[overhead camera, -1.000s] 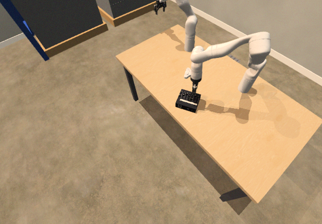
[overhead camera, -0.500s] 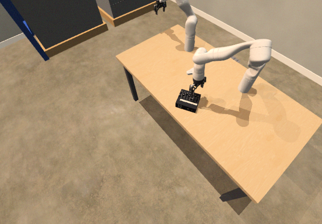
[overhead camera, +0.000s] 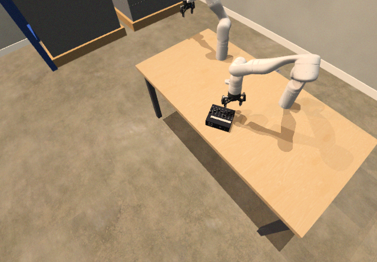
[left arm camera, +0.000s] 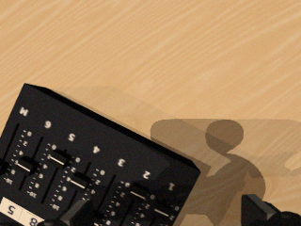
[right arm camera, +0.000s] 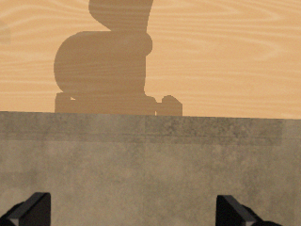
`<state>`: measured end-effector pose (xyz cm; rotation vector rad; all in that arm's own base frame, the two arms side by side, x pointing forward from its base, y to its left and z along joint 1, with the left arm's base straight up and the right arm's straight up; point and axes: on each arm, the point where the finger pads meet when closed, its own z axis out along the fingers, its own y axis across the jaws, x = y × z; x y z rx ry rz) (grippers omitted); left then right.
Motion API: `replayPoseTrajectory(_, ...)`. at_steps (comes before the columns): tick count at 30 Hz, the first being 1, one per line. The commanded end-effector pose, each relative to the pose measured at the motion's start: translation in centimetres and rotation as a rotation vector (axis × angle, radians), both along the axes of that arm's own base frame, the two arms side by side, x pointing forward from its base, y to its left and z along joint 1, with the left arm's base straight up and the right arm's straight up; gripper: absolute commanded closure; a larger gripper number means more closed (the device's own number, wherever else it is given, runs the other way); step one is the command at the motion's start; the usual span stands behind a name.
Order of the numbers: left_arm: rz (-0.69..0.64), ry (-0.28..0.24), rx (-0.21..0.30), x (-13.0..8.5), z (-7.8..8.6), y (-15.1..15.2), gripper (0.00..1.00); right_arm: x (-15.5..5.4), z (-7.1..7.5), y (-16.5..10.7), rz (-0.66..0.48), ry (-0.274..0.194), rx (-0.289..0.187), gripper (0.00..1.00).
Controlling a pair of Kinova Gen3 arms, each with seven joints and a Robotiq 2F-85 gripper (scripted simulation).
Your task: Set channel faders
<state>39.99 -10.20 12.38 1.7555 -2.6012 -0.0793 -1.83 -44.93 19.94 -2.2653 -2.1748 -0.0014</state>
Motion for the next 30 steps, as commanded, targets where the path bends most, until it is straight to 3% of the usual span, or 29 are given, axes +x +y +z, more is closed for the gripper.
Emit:
replayPoseTrajectory(1,-0.124,0.009,-0.019,-0.47,-0.44,0.27,0.002,-0.01,0.07,-0.03,0.000,0.000,-0.002,0.002)
replayPoseTrajectory(17,-0.429,-0.013,-0.043,-0.85,-0.68,0.18,0.002,-0.01,0.07,-0.03,0.000,0.000,-0.002,0.002)
replayPoseTrajectory(30,-0.498,-0.019,-0.047,-0.91,-0.71,0.15,0.002,-0.01,0.07,-0.03,0.000,0.000,-0.002,0.002)
